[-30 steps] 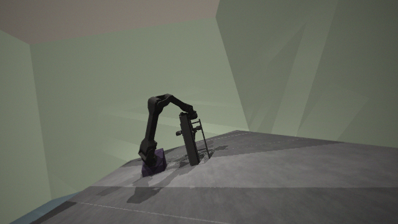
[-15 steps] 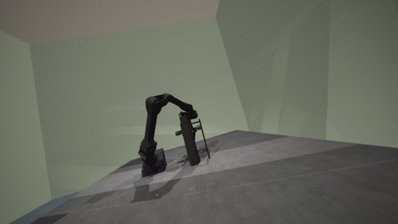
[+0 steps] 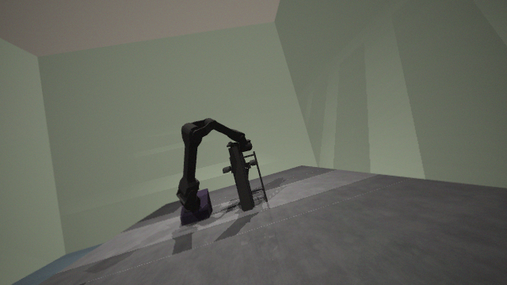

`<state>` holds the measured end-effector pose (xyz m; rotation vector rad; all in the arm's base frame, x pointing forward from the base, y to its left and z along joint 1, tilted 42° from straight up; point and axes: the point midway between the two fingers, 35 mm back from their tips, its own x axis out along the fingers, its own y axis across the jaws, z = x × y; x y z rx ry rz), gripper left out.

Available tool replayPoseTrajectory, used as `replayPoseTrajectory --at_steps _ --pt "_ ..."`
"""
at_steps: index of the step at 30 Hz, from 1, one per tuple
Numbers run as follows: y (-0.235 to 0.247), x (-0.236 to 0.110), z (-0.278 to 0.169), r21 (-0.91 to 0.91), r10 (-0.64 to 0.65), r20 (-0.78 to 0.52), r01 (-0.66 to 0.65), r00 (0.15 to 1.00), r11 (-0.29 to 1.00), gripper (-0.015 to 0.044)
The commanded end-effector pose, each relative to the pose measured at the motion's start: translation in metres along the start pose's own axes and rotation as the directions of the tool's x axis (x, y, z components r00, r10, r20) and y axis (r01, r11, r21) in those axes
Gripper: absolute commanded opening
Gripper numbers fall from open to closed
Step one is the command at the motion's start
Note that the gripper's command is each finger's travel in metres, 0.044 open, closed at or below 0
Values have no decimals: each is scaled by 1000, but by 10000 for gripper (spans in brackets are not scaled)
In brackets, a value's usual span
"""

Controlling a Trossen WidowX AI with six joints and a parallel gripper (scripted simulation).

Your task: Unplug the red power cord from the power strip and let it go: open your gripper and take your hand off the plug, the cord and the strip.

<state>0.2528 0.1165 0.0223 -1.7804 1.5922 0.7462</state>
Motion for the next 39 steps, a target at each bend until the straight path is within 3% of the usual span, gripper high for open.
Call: replayPoseTrajectory --at_steps 1,15,19,27,39 --pt "1 2 -3 -5 2 -10 -2 1000 1000 160" --pt "1 14 -4 -5 2 -10 -2 1000 1000 160" --pt "1 11 -2 -3 4 -4 -4 1000 1000 55" --pt "1 11 -2 -3 4 -4 -4 1000 1000 2" --pt "-1 10 12 -4 3 -3 -3 1000 1000 0"
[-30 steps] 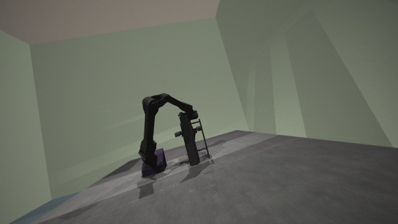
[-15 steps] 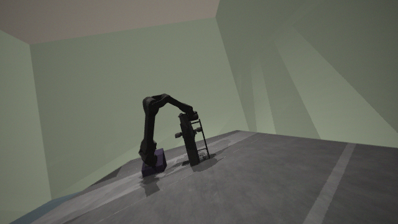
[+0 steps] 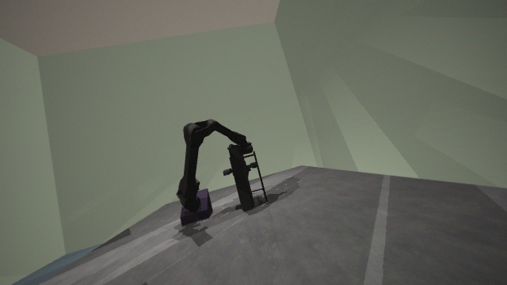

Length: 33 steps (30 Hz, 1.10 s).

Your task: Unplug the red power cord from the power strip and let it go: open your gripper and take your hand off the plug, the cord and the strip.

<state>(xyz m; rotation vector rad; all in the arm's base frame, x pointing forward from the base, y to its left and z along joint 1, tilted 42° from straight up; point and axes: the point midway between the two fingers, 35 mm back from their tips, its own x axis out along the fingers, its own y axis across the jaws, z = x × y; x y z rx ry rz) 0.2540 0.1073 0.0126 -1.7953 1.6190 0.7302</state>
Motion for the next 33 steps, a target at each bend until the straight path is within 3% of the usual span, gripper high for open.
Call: replayPoseTrajectory --at_steps 1,29,33 --pt "-1 -3 15 -1 -5 26 5 1000 1000 0" --pt "0 -11 60 -1 -6 26 7 1000 1000 0" --pt "-1 -6 48 13 5 23 -5 1000 1000 105"
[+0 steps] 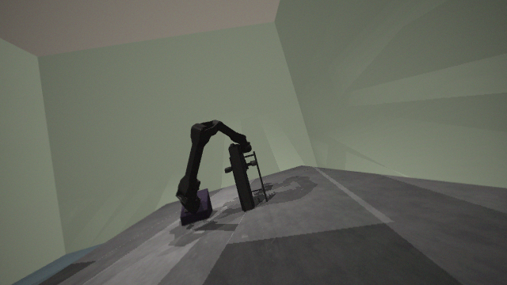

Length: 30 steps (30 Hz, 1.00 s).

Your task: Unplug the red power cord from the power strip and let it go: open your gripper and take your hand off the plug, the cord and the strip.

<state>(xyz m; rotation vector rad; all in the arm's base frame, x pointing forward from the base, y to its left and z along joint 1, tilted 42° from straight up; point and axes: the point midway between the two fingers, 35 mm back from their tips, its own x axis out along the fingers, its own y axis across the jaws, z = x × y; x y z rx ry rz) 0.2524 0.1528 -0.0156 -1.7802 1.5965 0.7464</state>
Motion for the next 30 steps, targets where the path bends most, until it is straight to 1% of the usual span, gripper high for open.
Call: replayPoseTrajectory --at_steps 1,2,3,11,14,18,30 --pt "-2 3 -5 11 10 -4 -10 1000 1000 131" --pt "-2 3 -5 11 10 -4 -10 1000 1000 157" --pt "-2 3 -5 11 10 -4 -10 1000 1000 160" --pt "-2 3 -5 11 10 -4 -10 1000 1000 160" --pt "-1 -4 -4 -4 -2 -4 2 1000 1000 160" --pt "-1 -4 -5 -4 -2 -4 2 1000 1000 160" --pt "-2 -4 -23 -4 -1 -5 1 1000 1000 160"
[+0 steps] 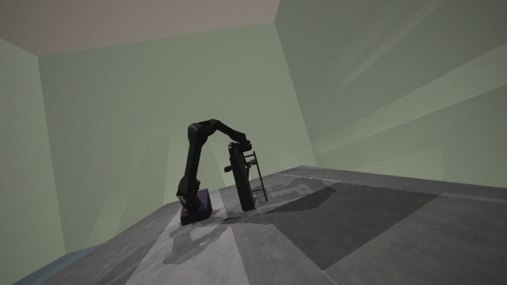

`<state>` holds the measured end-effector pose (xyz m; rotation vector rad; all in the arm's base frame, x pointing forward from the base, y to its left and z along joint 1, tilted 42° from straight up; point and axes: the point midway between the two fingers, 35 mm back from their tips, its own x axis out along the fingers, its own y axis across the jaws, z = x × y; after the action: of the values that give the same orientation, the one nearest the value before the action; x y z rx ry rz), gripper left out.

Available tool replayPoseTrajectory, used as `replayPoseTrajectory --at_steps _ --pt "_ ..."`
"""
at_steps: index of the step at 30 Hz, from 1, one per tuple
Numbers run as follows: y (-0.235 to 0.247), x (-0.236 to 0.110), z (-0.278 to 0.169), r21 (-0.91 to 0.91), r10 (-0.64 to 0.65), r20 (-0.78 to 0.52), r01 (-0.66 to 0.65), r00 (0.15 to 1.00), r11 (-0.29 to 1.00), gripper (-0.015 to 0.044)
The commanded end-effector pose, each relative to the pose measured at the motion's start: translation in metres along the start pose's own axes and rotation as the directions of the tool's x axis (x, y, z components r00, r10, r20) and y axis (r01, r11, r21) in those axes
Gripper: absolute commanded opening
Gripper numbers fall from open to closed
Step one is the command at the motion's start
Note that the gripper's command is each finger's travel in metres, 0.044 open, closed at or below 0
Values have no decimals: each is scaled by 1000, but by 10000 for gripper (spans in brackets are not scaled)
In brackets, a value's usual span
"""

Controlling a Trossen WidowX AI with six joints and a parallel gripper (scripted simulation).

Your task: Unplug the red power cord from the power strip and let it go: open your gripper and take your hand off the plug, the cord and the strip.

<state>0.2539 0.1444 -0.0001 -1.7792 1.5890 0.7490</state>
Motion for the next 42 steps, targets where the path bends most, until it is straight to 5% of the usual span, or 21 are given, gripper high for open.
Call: replayPoseTrajectory --at_steps 1,37,42 --pt "0 2 -8 -4 2 -11 -2 1000 1000 160" --pt "2 14 -39 -5 3 -13 -3 1000 1000 160" --pt "2 12 -37 -2 4 -7 -4 1000 1000 68"
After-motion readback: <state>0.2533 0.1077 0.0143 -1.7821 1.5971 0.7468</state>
